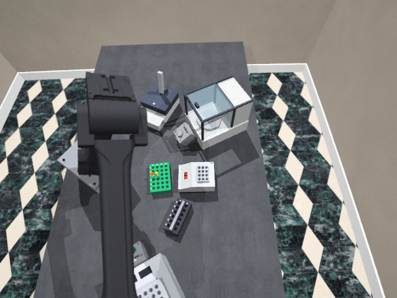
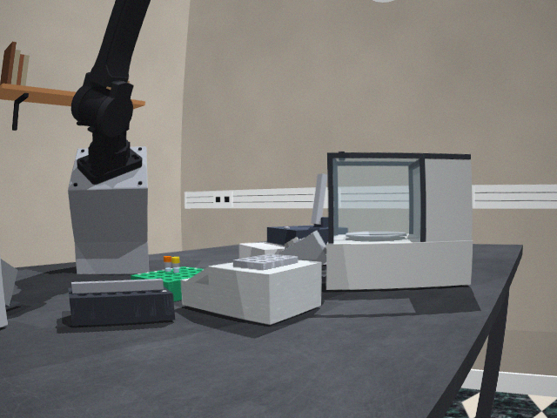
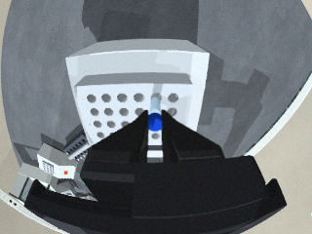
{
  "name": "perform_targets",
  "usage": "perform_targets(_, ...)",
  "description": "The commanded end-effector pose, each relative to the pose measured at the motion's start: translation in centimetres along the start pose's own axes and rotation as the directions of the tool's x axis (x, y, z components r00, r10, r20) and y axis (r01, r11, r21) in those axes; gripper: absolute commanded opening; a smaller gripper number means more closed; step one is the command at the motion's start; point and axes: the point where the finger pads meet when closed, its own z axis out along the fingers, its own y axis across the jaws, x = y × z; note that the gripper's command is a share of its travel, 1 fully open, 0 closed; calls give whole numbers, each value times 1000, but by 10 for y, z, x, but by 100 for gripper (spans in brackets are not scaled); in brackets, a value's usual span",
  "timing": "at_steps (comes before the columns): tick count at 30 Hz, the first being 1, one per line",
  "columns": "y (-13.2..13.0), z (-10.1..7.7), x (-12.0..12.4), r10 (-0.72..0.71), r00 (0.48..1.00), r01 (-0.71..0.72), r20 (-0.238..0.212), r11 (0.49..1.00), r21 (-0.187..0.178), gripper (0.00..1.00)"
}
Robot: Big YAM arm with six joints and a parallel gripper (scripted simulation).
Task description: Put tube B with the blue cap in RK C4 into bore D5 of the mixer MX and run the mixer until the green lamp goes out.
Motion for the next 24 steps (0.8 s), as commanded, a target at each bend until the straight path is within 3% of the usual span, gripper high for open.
perform_targets(1, -5, 12, 4, 21, 1000, -21, -14, 1000, -2, 9)
perform_targets(24, -8, 11, 4, 21, 1000, -21, -12, 1000, 0, 9)
